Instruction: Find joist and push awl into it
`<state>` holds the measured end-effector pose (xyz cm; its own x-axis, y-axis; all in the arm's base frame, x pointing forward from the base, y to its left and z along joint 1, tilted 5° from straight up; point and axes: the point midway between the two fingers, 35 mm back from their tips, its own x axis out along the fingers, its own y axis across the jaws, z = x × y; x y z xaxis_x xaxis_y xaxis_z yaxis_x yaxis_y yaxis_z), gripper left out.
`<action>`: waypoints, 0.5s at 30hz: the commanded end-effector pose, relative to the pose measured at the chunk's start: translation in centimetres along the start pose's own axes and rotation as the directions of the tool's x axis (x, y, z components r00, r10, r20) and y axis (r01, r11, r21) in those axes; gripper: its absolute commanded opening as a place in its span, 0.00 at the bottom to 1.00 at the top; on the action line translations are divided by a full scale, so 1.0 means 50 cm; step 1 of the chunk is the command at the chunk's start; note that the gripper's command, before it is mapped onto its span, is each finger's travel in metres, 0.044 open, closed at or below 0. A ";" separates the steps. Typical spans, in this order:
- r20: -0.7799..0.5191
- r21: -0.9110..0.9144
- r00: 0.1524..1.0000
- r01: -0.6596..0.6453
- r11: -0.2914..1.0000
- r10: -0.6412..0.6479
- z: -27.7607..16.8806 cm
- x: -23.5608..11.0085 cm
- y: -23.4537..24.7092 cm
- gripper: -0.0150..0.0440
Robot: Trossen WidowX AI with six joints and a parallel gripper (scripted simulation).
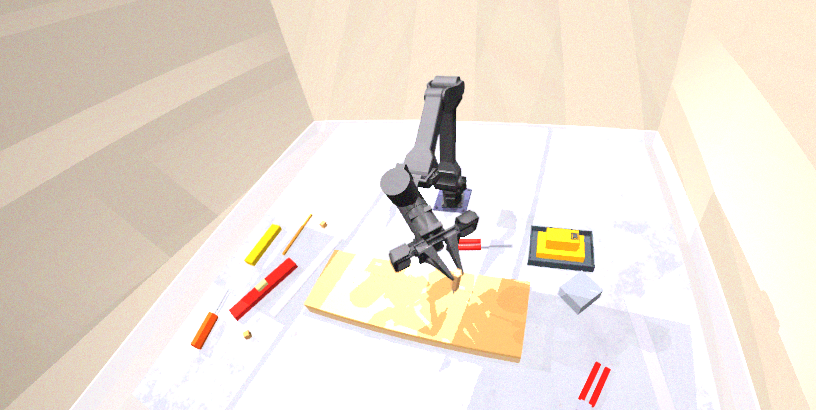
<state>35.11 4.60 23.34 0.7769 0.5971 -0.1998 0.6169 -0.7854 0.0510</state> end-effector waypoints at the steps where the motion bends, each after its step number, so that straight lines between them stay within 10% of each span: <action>1: -0.006 -0.004 1.000 -0.004 1.000 0.004 0.002 0.002 0.002 0.25; 15: -0.006 -0.004 1.000 -0.004 1.000 0.004 0.025 0.009 0.002 0.25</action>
<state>35.26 4.62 22.04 0.7767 0.5972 -0.2001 0.6169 -0.7854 0.0507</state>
